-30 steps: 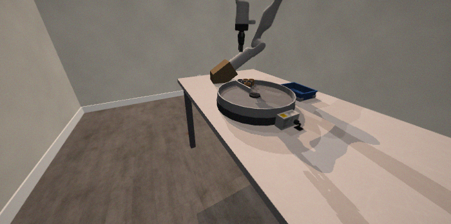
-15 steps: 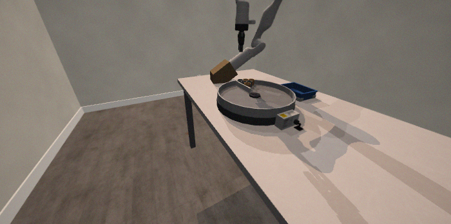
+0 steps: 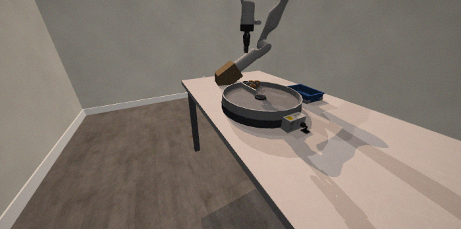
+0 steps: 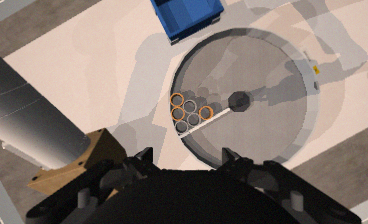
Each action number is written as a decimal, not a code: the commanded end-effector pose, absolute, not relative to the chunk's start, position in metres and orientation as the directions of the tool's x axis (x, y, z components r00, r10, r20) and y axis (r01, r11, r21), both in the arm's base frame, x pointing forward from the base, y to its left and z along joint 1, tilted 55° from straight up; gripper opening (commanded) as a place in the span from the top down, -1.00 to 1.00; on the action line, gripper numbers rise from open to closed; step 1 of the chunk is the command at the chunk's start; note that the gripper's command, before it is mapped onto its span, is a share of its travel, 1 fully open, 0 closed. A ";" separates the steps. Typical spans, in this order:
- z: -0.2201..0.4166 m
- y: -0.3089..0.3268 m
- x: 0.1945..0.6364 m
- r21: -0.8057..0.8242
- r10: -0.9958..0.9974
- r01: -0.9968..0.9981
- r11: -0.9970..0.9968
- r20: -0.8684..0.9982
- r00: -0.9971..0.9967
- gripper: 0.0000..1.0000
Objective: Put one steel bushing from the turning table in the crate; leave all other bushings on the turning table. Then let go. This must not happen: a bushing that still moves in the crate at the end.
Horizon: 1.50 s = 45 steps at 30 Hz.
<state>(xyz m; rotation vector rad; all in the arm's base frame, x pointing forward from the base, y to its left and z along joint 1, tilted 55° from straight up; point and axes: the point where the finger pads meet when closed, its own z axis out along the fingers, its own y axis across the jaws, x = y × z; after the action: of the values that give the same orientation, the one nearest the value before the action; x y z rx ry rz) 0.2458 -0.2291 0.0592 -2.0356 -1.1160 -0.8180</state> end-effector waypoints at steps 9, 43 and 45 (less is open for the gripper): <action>0.044 -0.212 0.250 -0.252 0.458 0.875 -0.413 0.773 0.439 -1.00; 0.007 -0.172 0.261 -0.252 0.457 0.875 -0.414 0.773 0.439 -1.00; 0.007 -0.172 0.261 -0.252 0.457 0.875 -0.414 0.773 0.439 -1.00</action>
<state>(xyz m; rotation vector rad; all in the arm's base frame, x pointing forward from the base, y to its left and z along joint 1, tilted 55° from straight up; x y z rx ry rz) 0.2611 -0.1710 0.0068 -2.0356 -1.1142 -0.8180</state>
